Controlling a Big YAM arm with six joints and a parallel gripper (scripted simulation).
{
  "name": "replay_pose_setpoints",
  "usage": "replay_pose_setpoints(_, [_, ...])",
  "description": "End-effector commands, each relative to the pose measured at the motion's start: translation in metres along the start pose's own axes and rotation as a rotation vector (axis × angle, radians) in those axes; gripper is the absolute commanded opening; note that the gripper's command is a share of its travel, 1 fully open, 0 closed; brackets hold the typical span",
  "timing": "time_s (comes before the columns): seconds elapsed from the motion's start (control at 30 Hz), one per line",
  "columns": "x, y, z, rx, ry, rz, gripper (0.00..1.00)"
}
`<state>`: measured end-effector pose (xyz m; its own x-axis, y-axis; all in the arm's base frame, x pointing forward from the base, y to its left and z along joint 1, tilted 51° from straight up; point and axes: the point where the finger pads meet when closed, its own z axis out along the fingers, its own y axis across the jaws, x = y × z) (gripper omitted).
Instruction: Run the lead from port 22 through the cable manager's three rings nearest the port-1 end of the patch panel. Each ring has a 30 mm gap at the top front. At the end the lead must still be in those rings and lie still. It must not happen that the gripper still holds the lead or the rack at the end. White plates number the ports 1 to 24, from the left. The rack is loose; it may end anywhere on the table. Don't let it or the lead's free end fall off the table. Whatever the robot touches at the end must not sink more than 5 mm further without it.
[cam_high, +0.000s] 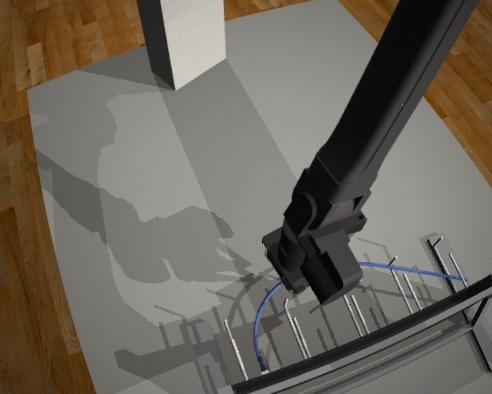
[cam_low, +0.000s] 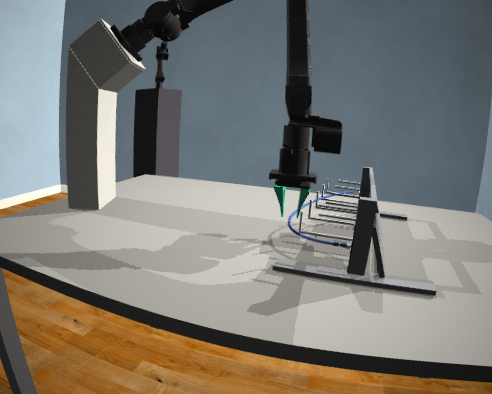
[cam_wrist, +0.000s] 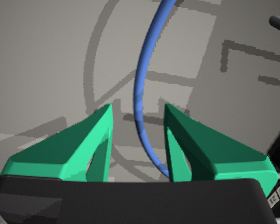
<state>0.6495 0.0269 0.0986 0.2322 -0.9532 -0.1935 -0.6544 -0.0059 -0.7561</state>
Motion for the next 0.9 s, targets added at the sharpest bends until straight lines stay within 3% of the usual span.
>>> replay_pose_setpoints(0.0, [-0.0020, -0.0014, 0.0041, 0.004, -0.002, 0.003, 0.33])
replay_pose_setpoints(0.87, [-0.0025, -0.0023, 0.0130, 0.006, -0.003, 0.002, 0.33])
